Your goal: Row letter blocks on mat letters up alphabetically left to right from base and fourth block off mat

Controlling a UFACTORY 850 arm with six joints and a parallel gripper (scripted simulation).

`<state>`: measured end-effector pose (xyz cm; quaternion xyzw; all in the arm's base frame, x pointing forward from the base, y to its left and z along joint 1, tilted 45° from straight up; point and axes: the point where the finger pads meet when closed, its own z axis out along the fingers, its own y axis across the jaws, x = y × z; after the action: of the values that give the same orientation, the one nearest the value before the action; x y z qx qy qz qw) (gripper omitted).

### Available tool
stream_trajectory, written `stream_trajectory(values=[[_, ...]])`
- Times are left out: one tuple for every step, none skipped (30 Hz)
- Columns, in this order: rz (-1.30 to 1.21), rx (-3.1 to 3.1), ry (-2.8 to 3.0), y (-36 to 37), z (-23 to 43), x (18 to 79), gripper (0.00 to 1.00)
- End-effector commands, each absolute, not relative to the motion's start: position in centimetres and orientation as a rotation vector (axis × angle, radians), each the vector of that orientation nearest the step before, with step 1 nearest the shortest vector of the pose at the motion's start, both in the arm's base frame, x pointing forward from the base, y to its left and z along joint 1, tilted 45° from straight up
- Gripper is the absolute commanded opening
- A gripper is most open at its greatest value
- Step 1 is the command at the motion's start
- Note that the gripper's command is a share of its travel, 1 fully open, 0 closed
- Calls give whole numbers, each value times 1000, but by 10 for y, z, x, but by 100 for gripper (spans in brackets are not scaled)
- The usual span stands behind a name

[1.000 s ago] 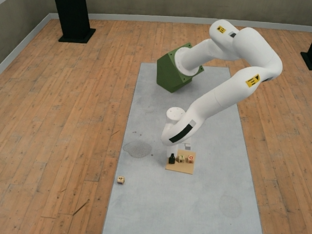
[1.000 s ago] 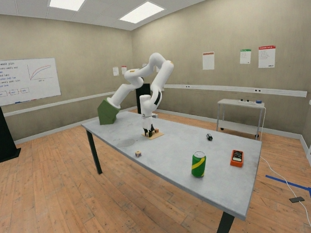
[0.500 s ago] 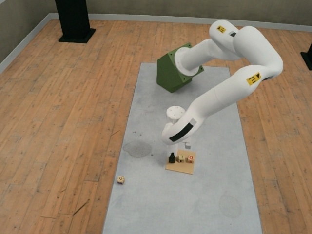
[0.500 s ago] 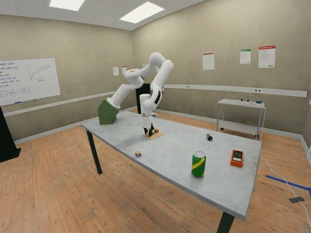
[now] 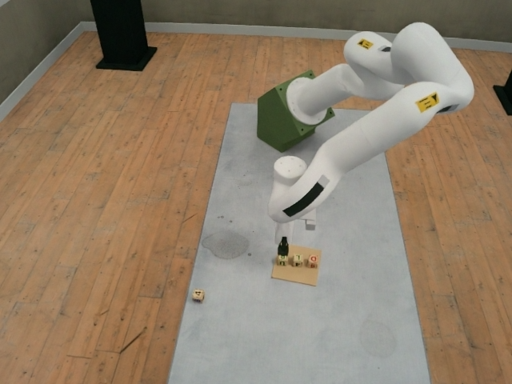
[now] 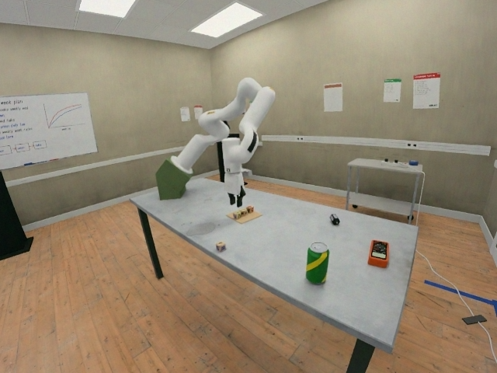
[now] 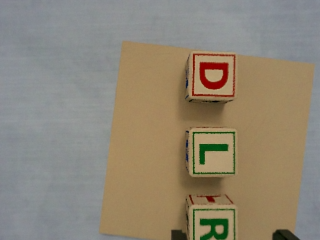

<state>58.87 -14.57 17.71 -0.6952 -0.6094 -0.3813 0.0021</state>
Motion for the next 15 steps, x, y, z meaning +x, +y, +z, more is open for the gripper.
stream_trajectory(values=[[-1197, -2181, -1912, -150, 185, 584, 48], [-1197, -2181, -1912, -152, 187, 582, 48], [-1197, -2181, -1912, -153, 189, 581, 48], [-1197, -2181, -1912, -154, 190, 580, 48], [-1197, -2181, -1912, -155, 191, 579, 48], [-1197, -2181, -1912, -155, 192, 579, 48], [-1197, -2181, -1912, -155, 192, 578, 48], [-1197, -2181, -1912, -155, 192, 578, 48], [-1197, -2181, -1912, -155, 192, 578, 48], [-1197, -2181, -1912, -155, 192, 578, 100], [-1197, -2181, -1912, -155, 192, 578, 100], [-1197, -2181, -1912, -155, 192, 578, 100], [-1197, -2181, -1912, -155, 192, 578, 100], [-1197, -2181, -1912, -155, 192, 578, 100], [-1197, -2181, -1912, -155, 192, 578, 100]])
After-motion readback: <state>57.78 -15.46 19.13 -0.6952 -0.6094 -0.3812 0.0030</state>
